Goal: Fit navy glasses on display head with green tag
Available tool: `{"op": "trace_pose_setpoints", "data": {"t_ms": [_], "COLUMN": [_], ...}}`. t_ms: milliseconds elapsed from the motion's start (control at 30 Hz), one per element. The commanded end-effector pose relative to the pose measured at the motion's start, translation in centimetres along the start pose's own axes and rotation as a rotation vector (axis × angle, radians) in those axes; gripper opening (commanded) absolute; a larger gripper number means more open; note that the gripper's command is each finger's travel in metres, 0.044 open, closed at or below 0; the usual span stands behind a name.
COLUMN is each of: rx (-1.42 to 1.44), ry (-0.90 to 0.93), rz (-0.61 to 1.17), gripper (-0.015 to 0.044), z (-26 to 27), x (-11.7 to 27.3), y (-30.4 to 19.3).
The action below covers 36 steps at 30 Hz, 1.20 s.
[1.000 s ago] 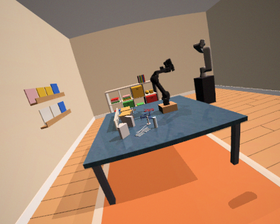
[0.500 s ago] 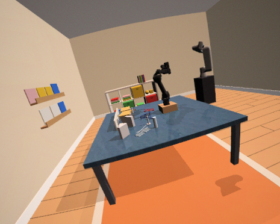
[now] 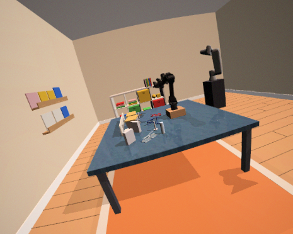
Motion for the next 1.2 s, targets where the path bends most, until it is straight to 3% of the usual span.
{"op": "trace_pose_setpoints", "data": {"t_ms": [0, 167, 467, 900, 1033, 1167], "rx": [0.023, 0.055, 0.277, 0.993, 1.271, 1.321], "ry": [0.05, 0.093, 0.163, 0.312, 0.361, 0.369], "rz": [0.193, 0.399, 0.746, 1.251, 1.347, 1.359], "gripper": [0.02, 0.02, 0.02, 0.02, 0.02, 0.02], "z": [3.0, 7.2, 13.2, 18.7, 18.7, 19.1], "x": [-4.0, -6.5, -7.0, 1.4, 4.9, 5.3], "y": [-5.0, -10.7, -20.9, -36.1, -39.0, -39.6]}}
Point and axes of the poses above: the point midway between the two fingers, 35 mm back from their tips, its own x axis back along the fingers, its own z axis across the jaws, y = z × x, the point moved 3 cm from there along x, back along the fingers, and after that the axes turned 11 degrees about -x, right-handed, at the moved point
